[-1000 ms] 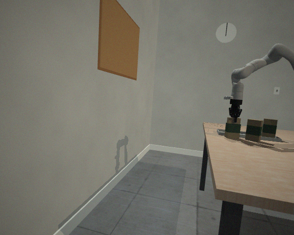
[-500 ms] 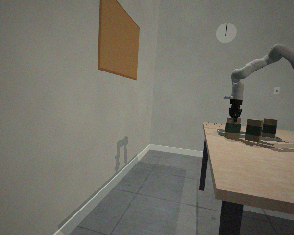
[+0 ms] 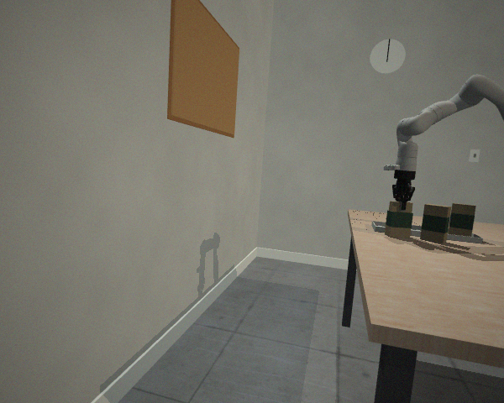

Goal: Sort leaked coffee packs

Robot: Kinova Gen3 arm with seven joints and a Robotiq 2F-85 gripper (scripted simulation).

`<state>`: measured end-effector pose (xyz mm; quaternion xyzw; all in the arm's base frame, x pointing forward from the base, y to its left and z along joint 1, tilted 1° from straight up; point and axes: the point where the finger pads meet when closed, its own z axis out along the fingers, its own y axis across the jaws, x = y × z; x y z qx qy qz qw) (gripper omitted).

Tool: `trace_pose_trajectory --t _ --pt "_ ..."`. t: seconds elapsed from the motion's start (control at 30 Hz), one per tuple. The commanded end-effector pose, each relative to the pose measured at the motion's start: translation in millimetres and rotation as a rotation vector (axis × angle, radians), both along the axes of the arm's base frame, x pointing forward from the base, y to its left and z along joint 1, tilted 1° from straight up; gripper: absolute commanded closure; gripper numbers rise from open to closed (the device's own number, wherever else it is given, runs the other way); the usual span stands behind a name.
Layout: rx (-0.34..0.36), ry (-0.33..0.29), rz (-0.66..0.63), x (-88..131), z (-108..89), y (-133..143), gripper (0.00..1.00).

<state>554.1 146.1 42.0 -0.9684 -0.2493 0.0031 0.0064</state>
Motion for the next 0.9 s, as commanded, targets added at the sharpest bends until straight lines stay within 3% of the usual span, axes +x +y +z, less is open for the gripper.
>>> trace_pose_trajectory --t 0.0,0.5,0.87 --pt "0.0 0.0 0.0 0 -0.2 0 0.74" --pt "0.0 0.0 0.0 0 2.3 0 0.74" --pt "0.0 0.0 0.0 0 35.1 0 0.74"
